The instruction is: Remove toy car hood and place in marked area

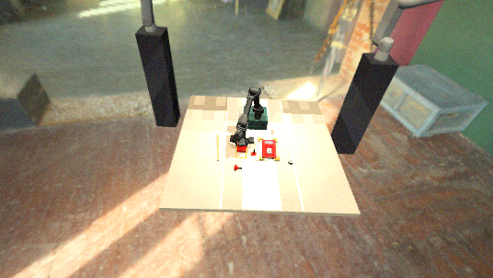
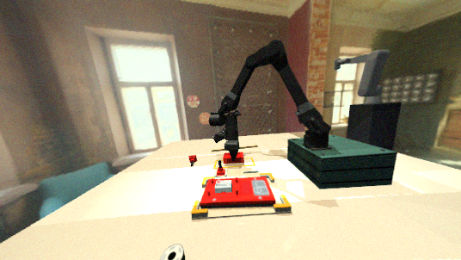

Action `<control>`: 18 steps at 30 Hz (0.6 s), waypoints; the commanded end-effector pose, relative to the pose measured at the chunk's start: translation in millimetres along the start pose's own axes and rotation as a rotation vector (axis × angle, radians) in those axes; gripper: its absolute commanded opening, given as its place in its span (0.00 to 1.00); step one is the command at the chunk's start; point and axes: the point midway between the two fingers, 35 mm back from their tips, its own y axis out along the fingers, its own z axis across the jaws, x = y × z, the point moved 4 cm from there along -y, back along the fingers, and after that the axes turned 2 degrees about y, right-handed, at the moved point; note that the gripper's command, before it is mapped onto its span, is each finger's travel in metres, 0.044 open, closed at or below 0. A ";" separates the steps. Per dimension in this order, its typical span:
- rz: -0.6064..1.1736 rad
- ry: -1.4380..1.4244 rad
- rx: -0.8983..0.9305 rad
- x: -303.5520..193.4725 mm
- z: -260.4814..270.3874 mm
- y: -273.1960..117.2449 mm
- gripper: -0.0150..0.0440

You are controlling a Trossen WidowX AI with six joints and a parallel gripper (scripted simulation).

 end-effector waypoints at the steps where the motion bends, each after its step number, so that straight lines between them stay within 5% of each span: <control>1: 0.002 -0.002 -0.001 -0.2 -0.1 2.5 0.25; 18: 0.002 -0.002 -0.001 -0.3 -0.1 10.9 0.25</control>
